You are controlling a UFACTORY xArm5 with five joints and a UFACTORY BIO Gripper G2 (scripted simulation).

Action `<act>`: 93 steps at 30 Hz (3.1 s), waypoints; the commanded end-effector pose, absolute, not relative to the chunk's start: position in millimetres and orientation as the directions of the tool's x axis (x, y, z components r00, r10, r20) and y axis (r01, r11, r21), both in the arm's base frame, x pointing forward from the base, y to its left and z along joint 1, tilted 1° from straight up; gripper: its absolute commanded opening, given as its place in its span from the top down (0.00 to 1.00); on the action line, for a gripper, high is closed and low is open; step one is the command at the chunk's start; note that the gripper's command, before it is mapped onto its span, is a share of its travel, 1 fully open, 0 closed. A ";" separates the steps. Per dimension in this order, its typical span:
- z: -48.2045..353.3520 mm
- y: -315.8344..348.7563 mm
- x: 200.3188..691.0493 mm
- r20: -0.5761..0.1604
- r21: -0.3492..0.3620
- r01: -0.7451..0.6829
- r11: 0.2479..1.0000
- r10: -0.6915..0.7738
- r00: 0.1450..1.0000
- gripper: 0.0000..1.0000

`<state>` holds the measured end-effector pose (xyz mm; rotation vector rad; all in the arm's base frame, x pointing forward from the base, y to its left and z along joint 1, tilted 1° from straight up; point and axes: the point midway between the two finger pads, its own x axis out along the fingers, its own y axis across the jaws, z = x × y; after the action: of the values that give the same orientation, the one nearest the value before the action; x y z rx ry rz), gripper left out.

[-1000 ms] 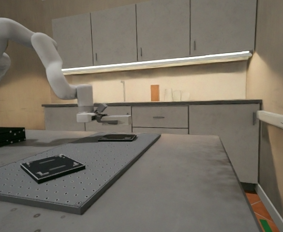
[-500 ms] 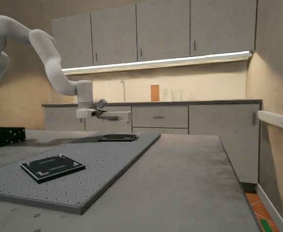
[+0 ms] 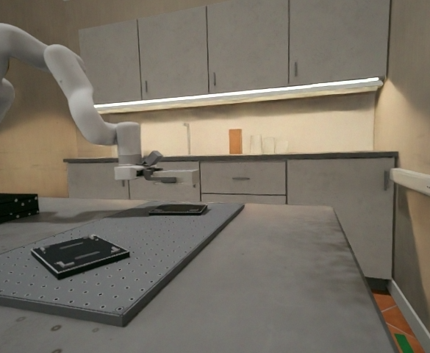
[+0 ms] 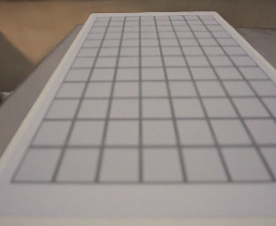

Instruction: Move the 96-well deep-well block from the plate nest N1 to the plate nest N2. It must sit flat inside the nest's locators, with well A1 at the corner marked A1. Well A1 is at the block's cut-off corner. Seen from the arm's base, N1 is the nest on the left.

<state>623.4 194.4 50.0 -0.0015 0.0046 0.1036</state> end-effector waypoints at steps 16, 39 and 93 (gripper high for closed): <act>52.8 137.3 622.4 0.005 -0.006 0.437 0.899 -0.437 0.899 1.00; 53.3 67.2 619.5 0.006 -0.006 0.437 0.899 -0.437 0.899 1.00; 54.8 -89.7 613.2 0.006 -0.008 0.437 0.899 -0.437 0.899 1.00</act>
<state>612.0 -82.3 52.8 -0.0004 0.0017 -0.4533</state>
